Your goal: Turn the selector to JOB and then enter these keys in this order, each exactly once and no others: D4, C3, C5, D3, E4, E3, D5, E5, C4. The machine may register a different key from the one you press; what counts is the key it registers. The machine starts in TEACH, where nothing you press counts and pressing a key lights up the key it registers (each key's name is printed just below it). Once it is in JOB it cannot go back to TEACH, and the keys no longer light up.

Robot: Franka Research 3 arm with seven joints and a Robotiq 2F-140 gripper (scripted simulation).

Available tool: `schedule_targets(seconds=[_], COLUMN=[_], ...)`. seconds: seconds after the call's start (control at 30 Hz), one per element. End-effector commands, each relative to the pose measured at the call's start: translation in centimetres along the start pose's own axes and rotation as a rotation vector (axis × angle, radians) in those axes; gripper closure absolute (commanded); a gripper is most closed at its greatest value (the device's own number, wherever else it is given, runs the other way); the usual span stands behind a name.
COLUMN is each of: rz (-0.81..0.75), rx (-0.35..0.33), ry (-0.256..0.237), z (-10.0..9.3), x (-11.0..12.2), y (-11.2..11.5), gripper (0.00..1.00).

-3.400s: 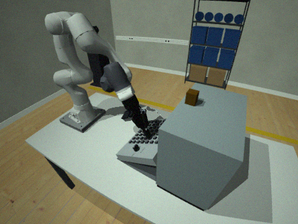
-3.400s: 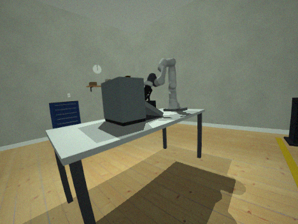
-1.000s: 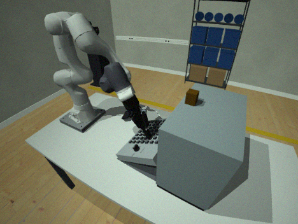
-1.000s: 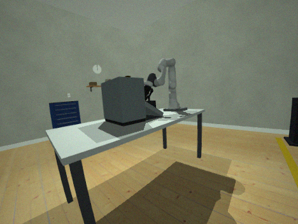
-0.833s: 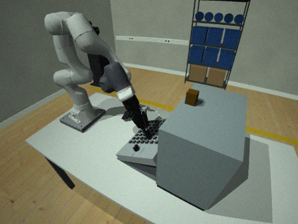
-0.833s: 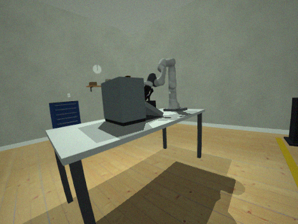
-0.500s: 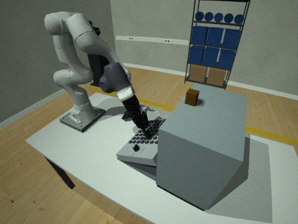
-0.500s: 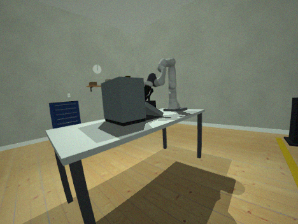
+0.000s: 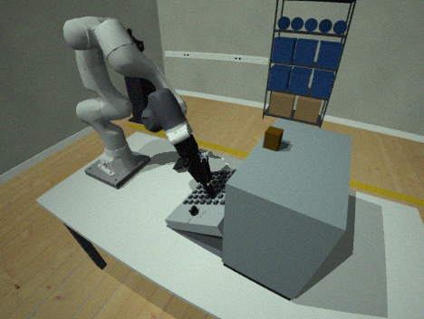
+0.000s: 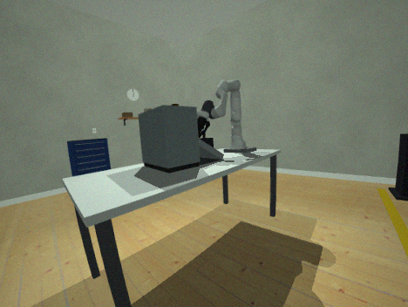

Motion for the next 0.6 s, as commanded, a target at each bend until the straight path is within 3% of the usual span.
schedule_targets(seconds=[0.0, 0.57], rz=[-0.002, -0.002], rx=[-0.001, -0.001], ry=[-0.003, -0.003], z=[-0.2, -2.4], x=[-0.1, -0.1], y=[0.0, 0.0], gripper=[0.90, 0.90])
Point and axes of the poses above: the point where the finger pads meet when closed, its own z axis out along the fingers, its own x axis across the jaws, y = z × x, the point moved 9 cm from there along -z, back along the fingers, and after that the axes turned 1 degree about -z, right-handed, at the moved point
